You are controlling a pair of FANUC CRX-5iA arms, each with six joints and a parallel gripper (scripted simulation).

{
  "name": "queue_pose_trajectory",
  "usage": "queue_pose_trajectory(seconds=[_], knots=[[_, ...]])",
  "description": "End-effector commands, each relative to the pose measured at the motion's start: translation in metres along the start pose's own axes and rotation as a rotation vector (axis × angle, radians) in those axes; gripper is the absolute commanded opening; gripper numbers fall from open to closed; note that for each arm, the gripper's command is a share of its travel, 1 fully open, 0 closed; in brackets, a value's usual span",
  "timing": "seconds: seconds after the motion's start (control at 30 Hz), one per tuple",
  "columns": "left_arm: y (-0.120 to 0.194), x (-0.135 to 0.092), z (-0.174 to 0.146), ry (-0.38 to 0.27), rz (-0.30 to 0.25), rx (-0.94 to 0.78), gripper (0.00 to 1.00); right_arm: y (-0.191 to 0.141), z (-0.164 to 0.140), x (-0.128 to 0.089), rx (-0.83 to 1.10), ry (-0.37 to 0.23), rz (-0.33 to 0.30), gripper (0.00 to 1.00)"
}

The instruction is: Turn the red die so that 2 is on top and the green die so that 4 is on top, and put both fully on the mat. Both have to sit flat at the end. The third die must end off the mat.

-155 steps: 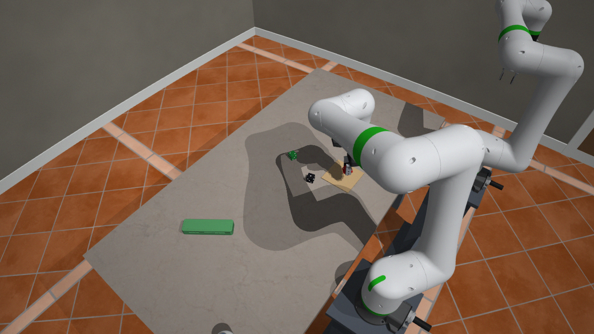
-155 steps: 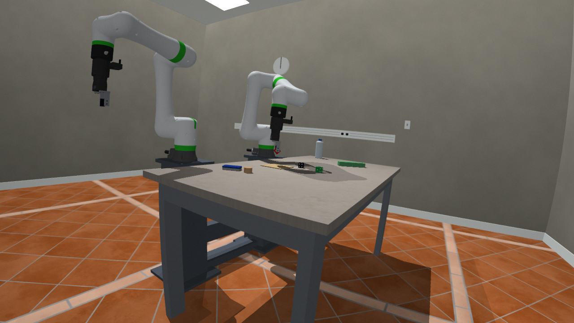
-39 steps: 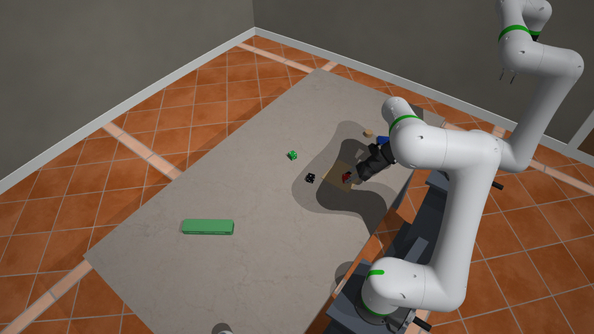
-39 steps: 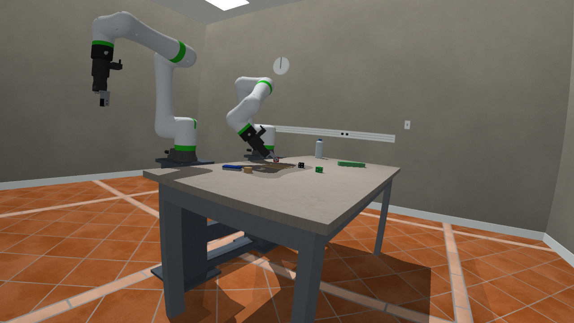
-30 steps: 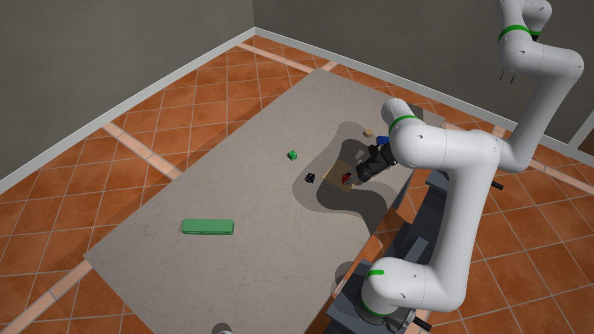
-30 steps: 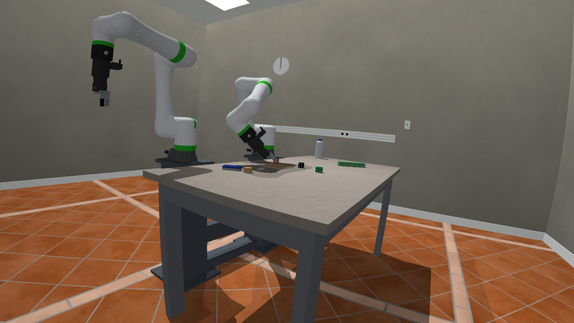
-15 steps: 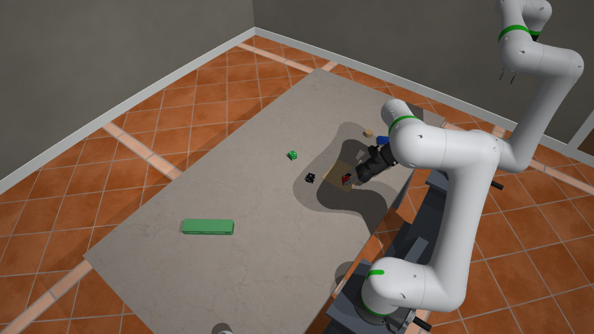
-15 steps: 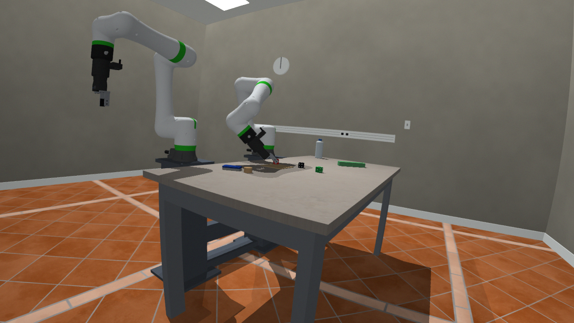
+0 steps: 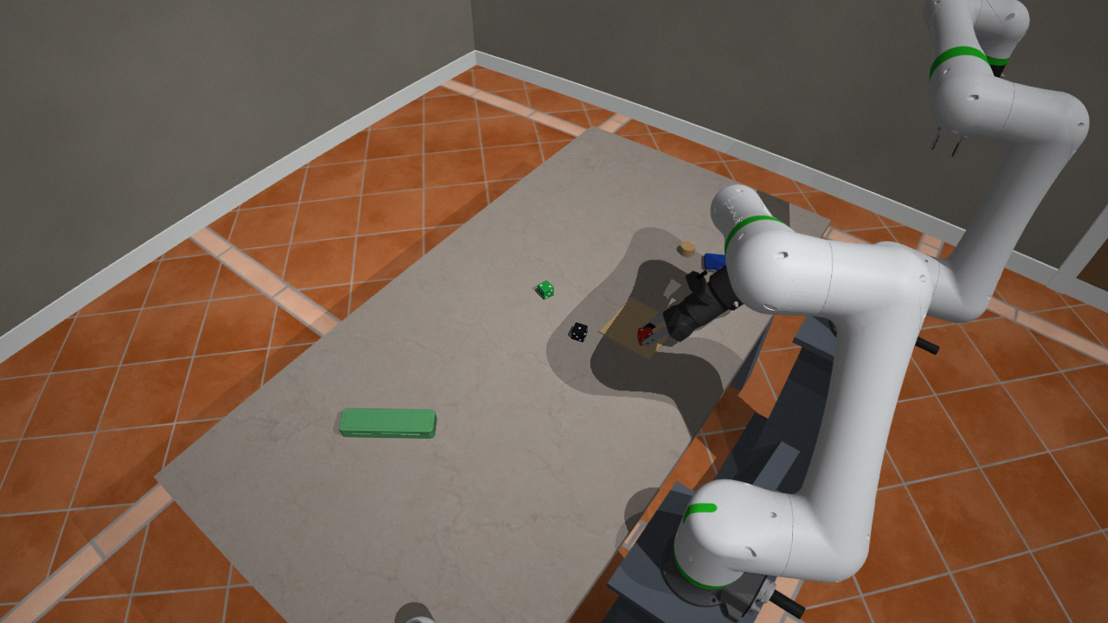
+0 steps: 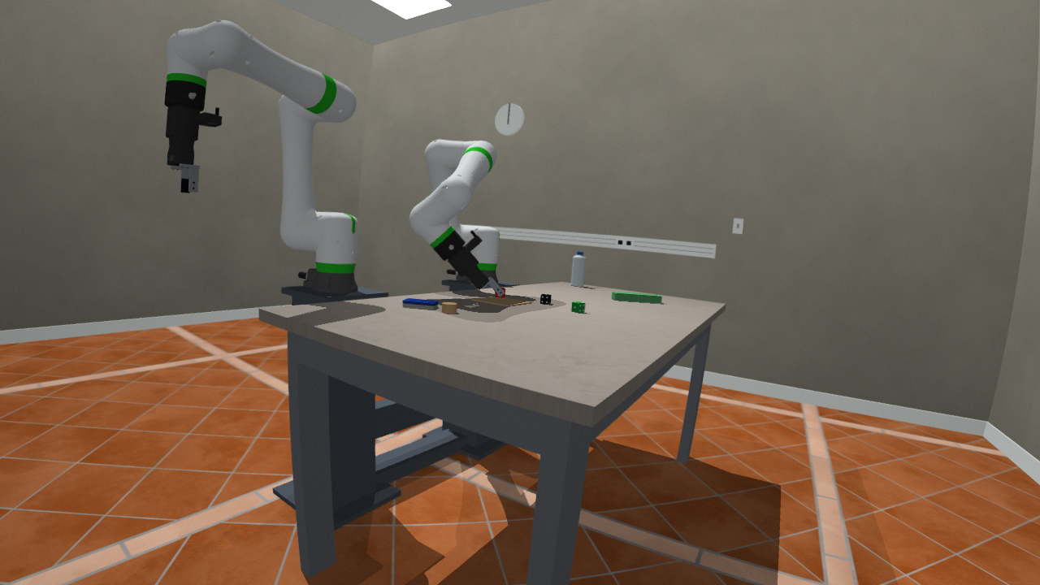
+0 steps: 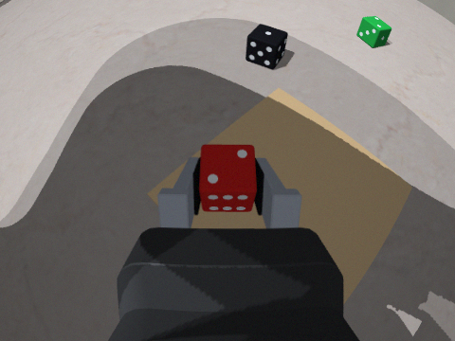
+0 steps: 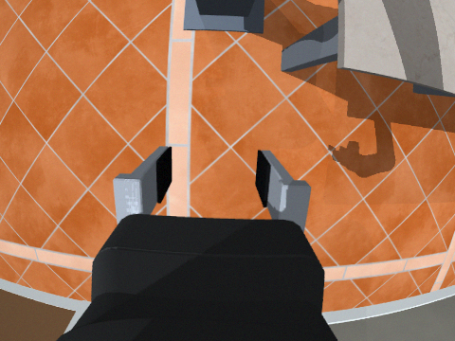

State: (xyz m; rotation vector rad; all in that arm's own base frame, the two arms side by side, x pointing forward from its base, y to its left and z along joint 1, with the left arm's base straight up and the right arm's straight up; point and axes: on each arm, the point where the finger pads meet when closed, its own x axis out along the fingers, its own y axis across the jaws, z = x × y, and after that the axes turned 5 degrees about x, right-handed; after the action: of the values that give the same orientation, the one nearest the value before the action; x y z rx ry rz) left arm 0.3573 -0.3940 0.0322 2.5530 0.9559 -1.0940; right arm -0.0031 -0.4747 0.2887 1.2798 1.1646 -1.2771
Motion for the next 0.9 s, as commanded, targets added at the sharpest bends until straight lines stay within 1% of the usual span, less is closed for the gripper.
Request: queue_pose_trajectory(seconds=[0.0,0.87], knots=[[0.0005,-0.0008,-0.0006,-0.001,0.001,-0.002,0.57,-0.0001,0.0003,-0.0009,0.000,-0.002,0.000,1.00],[0.0008,0.0025,0.0028,-0.001,0.001,-0.002,0.57,-0.0001,0.0003,-0.0009,0.000,-0.002,0.000,1.00]])
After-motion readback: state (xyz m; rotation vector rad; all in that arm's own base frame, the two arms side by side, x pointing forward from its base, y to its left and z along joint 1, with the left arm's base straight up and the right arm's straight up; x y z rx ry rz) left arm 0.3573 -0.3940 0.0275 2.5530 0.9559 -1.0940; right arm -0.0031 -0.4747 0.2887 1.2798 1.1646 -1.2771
